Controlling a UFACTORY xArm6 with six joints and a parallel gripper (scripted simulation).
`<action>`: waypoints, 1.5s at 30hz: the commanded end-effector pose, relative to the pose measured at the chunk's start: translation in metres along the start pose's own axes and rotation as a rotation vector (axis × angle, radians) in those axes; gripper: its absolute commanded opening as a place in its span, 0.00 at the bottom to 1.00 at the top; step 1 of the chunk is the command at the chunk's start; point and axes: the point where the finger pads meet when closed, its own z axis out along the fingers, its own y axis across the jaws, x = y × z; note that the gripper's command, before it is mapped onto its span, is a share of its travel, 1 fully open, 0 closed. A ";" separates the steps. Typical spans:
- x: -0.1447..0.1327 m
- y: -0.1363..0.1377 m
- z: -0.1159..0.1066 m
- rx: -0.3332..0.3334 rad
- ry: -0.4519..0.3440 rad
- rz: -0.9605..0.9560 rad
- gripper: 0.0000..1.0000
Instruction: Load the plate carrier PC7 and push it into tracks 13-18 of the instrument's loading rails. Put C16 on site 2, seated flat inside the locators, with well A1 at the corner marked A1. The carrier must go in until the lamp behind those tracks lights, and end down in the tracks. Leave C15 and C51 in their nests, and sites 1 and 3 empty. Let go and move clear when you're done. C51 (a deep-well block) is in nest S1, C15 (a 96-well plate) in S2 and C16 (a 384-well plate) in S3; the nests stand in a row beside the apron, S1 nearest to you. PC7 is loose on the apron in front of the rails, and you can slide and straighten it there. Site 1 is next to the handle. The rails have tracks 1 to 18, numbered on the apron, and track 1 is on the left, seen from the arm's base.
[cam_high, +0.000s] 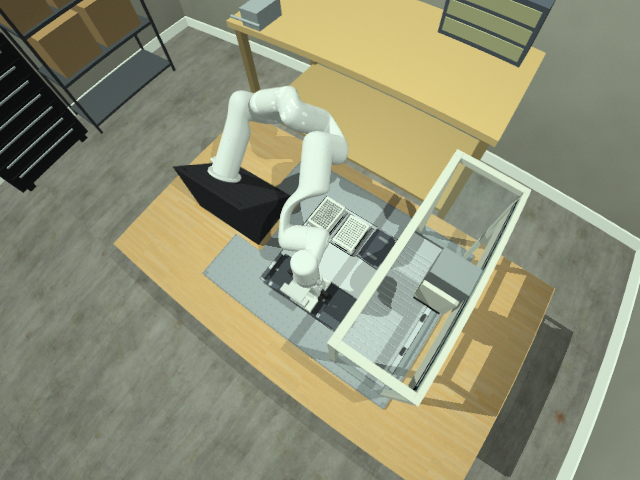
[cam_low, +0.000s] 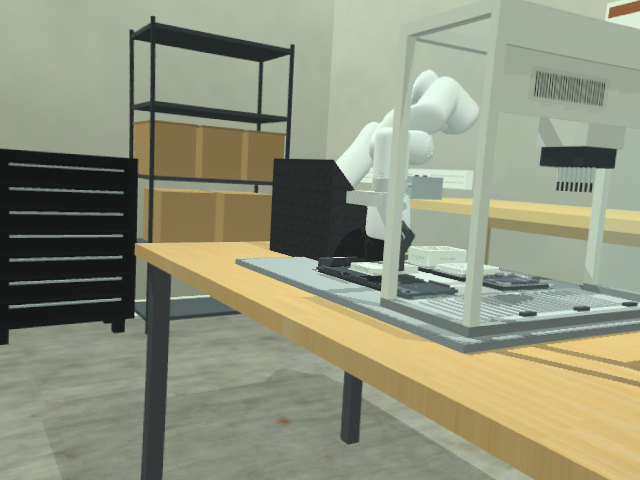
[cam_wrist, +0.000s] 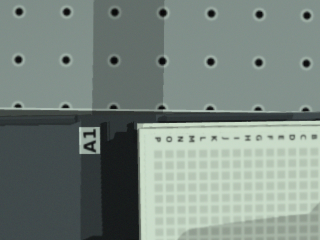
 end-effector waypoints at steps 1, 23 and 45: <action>0.000 -0.002 -0.002 0.004 0.002 -0.001 0.00; 0.000 -0.002 0.006 0.004 0.002 -0.001 0.00; 0.000 -0.002 0.012 0.004 0.002 -0.001 0.00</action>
